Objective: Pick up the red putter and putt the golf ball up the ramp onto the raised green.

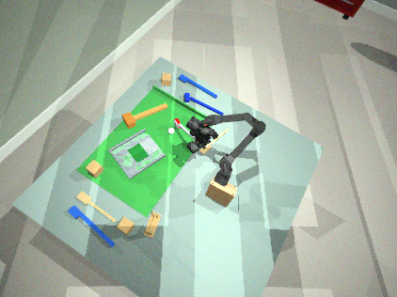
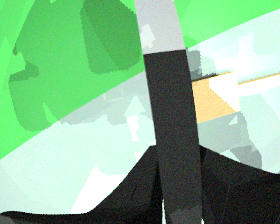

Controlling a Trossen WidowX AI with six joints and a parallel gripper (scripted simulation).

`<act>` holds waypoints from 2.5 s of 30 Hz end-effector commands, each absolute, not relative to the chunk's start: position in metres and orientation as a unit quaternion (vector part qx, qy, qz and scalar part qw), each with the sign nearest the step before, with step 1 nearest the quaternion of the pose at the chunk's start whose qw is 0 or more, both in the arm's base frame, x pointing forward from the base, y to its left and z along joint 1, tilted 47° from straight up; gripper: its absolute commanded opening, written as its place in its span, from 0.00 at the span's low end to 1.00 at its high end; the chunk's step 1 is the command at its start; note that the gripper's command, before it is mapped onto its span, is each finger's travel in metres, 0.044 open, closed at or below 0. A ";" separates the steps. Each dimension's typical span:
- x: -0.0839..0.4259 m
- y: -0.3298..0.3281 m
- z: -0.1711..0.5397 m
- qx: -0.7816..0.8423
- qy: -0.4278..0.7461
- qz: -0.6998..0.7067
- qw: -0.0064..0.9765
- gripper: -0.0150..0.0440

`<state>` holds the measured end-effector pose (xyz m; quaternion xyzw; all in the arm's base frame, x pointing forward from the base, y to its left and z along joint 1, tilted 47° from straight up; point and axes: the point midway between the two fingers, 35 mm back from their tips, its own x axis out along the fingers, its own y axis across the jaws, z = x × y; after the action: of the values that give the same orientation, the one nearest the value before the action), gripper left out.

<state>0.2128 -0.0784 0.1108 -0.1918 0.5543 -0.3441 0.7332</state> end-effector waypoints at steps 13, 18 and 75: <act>0.213 -0.083 0.107 -0.192 0.554 -0.345 0.733 0.25; 0.211 -0.090 0.113 -0.193 0.554 -0.344 0.733 0.25; 0.236 0.027 0.067 -0.196 0.555 -0.342 0.733 0.25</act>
<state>0.2361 0.0268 0.0677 -0.1943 0.5553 -0.3438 0.7319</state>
